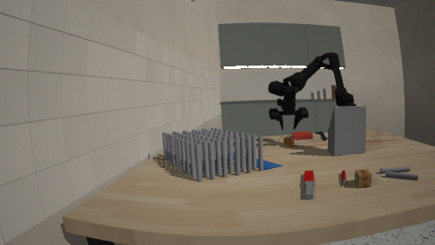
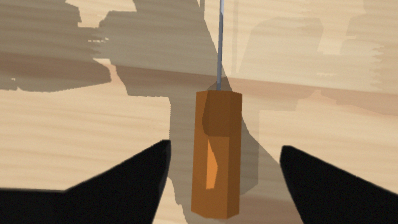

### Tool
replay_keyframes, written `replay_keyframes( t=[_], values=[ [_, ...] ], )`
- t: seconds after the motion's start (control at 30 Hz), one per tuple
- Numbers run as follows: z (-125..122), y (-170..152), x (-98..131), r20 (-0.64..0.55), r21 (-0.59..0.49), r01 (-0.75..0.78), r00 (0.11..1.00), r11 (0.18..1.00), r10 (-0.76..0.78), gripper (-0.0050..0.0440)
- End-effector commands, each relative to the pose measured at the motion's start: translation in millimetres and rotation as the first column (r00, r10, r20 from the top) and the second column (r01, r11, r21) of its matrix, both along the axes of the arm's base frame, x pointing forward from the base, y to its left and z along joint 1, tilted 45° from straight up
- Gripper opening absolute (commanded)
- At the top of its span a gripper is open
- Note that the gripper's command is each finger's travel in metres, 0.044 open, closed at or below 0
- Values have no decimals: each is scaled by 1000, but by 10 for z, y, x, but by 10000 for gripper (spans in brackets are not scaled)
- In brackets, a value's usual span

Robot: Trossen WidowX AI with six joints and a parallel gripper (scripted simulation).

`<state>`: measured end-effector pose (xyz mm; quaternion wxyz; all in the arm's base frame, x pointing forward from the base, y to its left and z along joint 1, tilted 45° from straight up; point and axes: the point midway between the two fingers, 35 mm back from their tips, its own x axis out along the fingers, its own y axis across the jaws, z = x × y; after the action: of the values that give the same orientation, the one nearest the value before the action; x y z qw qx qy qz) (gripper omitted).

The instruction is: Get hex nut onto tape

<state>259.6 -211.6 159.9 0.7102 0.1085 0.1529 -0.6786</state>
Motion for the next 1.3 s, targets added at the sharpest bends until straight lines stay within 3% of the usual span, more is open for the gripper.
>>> replay_keyframes(
  t=[0.0,1.27],
  values=[
    [-27,-27,12,5,3,-4,1000,1000,4,280],
    [-438,-406,14,-3,7,-4,1000,1000,4,280]
  ],
)
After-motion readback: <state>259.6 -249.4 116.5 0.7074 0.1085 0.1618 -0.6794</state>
